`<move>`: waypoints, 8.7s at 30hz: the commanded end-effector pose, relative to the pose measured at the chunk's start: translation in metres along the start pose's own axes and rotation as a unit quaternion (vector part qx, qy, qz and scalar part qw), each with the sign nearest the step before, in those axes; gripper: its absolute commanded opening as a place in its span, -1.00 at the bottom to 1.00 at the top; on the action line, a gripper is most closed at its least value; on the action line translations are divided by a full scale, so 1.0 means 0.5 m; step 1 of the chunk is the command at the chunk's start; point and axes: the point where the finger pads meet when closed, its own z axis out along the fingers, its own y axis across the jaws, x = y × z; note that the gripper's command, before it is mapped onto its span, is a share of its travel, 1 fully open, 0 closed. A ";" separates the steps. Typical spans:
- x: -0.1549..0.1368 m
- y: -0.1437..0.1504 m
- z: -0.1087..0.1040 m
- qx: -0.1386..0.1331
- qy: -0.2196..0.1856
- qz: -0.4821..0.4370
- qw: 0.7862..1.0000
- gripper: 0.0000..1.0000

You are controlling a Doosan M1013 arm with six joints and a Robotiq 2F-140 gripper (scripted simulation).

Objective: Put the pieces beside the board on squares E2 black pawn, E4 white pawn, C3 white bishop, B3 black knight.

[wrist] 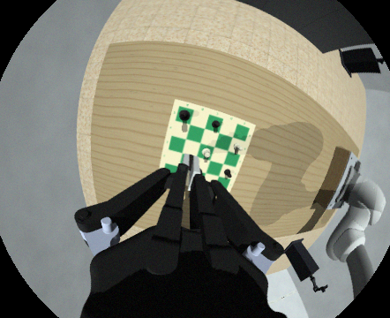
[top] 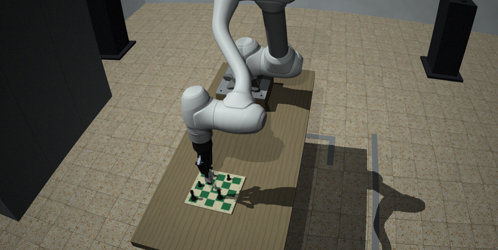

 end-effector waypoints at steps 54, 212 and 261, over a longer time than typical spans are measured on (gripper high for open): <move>-0.006 0.002 0.190 -0.003 0.002 -0.001 1.000 -1.00; -0.007 0.006 0.195 -0.003 0.002 -0.003 1.000 -0.82; -0.007 0.005 0.019 -0.003 0.002 -0.003 1.000 -0.56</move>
